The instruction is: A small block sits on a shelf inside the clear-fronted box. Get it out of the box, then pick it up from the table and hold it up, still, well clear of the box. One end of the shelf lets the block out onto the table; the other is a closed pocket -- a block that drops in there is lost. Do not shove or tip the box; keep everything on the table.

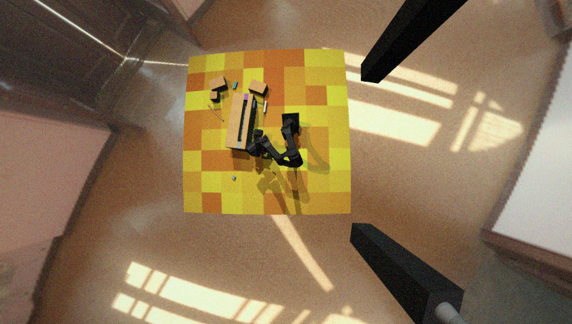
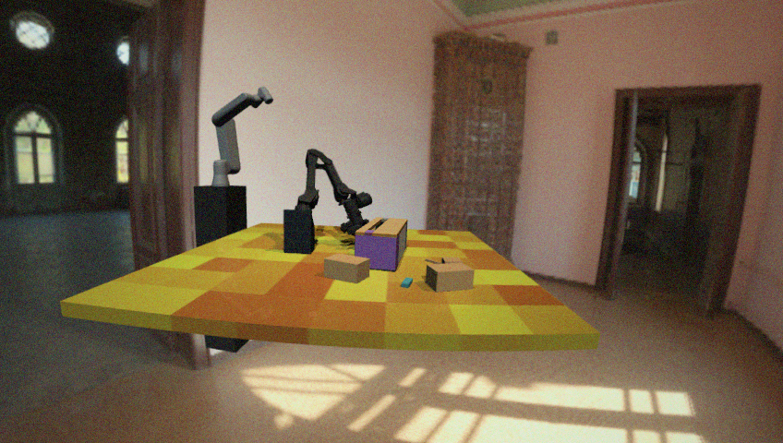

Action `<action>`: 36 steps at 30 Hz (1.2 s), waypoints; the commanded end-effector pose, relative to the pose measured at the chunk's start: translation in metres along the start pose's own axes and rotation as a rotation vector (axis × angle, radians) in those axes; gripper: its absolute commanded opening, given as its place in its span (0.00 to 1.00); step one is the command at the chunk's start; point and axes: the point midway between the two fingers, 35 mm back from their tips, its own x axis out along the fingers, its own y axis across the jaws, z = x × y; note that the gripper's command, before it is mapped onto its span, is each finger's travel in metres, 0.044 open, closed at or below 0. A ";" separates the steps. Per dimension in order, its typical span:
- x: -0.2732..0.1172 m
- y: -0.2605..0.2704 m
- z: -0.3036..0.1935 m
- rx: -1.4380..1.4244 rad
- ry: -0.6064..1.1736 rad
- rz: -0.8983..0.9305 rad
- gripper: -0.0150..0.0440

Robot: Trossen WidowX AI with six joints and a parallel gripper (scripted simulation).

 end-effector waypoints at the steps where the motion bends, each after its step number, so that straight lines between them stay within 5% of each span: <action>1: 0.004 0.003 0.003 0.010 -0.003 0.008 0.65; 7: 0.004 0.003 0.003 0.010 -0.003 0.008 0.38; 12: 0.001 0.003 0.001 0.009 -0.003 0.008 0.26; 25: -0.053 0.001 -0.024 0.000 0.000 0.004 0.25; 36: -0.057 0.002 -0.025 0.217 -0.009 0.001 0.25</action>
